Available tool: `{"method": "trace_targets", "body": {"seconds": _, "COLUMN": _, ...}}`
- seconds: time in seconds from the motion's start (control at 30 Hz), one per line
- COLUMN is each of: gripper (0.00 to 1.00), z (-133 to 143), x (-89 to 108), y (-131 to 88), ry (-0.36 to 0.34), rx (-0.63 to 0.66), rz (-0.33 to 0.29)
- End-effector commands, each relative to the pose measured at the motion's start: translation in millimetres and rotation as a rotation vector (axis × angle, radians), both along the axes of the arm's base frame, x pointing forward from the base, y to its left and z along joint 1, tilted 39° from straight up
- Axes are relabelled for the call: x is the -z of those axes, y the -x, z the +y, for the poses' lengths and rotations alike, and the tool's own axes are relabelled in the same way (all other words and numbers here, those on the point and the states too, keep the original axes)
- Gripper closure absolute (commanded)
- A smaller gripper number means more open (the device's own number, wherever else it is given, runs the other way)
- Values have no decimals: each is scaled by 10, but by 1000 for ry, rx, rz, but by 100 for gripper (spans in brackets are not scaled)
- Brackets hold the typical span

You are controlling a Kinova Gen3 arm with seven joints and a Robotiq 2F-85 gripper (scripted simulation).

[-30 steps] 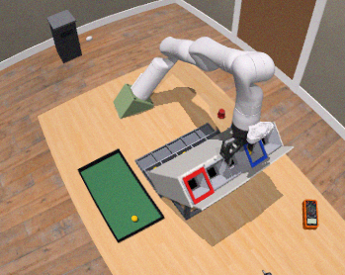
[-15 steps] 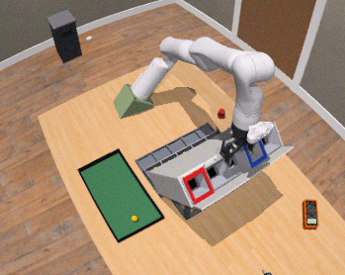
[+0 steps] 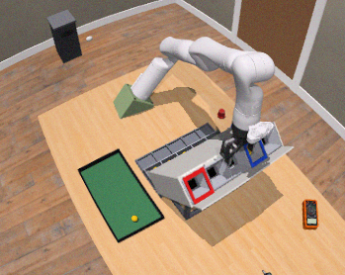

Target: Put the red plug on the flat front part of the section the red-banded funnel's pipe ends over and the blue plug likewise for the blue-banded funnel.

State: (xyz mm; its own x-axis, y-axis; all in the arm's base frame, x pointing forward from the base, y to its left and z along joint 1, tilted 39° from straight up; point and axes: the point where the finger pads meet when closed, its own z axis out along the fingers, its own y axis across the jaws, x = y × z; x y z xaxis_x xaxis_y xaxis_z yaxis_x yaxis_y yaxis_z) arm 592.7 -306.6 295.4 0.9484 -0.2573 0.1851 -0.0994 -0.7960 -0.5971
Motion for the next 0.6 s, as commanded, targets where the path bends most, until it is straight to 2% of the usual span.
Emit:
{"method": "trace_targets", "body": {"seconds": 0.0, "gripper": 0, "z": -8, "x": -11, "y": 4, "ry": 1, "rx": 1, "rz": -2}}
{"method": "trace_targets", "body": {"seconds": 0.27, "gripper": 0, "z": -8, "x": -11, "y": 4, "ry": 1, "rx": 1, "rz": -2}}
{"method": "trace_targets", "body": {"seconds": 0.3, "gripper": 0, "z": -194, "x": -253, "y": 56, "ry": -39, "rx": -70, "rz": 81}}
{"method": "trace_targets", "body": {"seconds": 0.57, "gripper": 0, "z": -194, "x": -253, "y": 56, "ry": -39, "rx": -70, "rz": 81}}
